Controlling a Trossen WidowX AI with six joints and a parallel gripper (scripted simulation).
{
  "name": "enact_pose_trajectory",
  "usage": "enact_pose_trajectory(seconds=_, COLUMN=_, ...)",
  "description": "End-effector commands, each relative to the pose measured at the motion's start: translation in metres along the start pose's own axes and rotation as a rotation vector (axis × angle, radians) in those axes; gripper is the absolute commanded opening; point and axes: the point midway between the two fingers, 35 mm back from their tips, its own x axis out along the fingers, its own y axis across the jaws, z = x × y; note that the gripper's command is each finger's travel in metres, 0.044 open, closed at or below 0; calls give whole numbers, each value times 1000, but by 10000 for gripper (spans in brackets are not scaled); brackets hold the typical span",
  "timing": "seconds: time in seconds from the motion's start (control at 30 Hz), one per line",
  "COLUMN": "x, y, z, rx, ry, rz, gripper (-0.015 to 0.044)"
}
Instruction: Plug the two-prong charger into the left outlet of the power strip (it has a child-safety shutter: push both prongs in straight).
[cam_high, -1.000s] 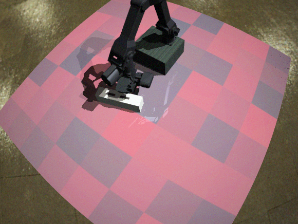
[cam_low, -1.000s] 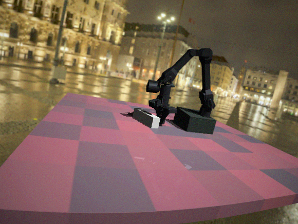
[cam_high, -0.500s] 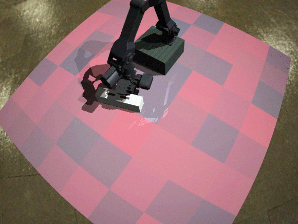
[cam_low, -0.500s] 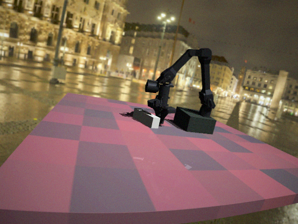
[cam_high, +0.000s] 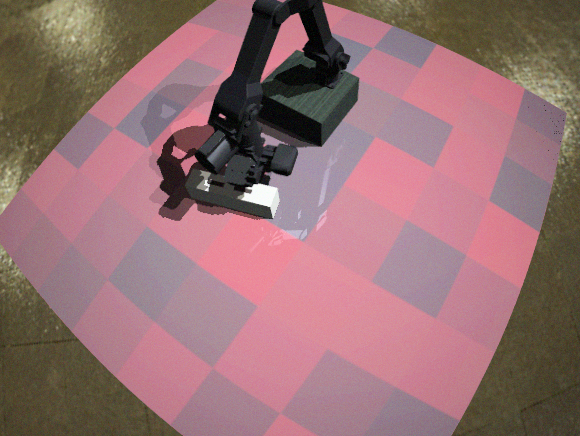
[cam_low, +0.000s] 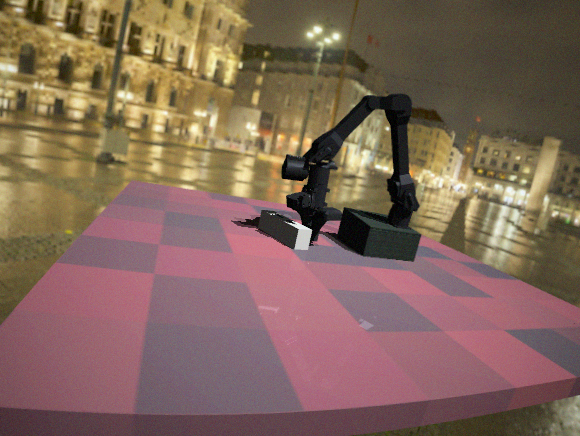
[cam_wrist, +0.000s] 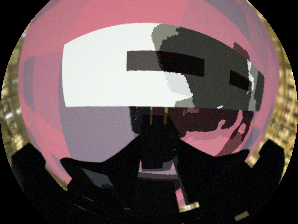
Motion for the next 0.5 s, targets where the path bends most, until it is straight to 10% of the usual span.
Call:
enact_pose_trajectory(seconds=0.0, x=-1, y=0, z=2, rx=4, ry=0, rz=2, gripper=0)
enact_pose_trajectory(seconds=0.47, x=-1, y=0, z=5, rx=4, ry=-1, rz=2, gripper=0)
